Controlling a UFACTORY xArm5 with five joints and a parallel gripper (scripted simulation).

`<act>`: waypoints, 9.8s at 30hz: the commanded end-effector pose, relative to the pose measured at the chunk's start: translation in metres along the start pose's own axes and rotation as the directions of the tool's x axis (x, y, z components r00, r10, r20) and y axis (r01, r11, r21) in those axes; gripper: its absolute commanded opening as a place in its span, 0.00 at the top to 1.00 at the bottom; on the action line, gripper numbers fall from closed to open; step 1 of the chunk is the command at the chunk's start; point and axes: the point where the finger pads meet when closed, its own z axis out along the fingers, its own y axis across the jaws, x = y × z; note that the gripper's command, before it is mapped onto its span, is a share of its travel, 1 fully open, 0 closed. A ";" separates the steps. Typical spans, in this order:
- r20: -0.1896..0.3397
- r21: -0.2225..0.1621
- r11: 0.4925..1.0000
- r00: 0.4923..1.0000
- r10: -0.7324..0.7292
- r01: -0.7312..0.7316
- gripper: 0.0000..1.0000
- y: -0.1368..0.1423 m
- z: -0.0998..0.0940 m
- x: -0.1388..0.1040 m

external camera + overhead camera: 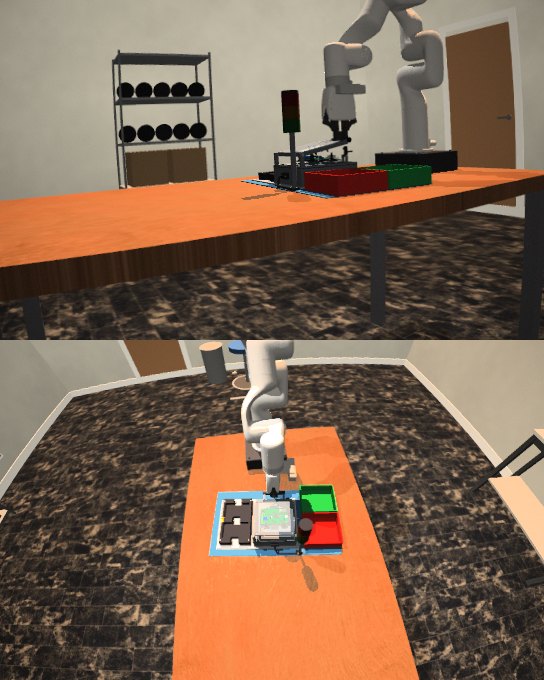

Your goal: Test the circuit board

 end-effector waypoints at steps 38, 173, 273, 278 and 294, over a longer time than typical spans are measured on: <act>0.000 -0.003 1.000 1.000 0.000 0.000 1.00 -0.002 0.020 0.000; 0.000 -0.003 1.000 1.000 0.000 0.000 1.00 -0.002 0.028 0.000; 0.000 -0.003 1.000 1.000 0.000 0.000 0.76 -0.002 0.034 0.000; 0.000 -0.003 1.000 1.000 0.000 0.000 0.76 -0.002 0.034 0.000; 0.000 -0.003 1.000 1.000 0.000 0.000 0.76 -0.002 0.034 0.000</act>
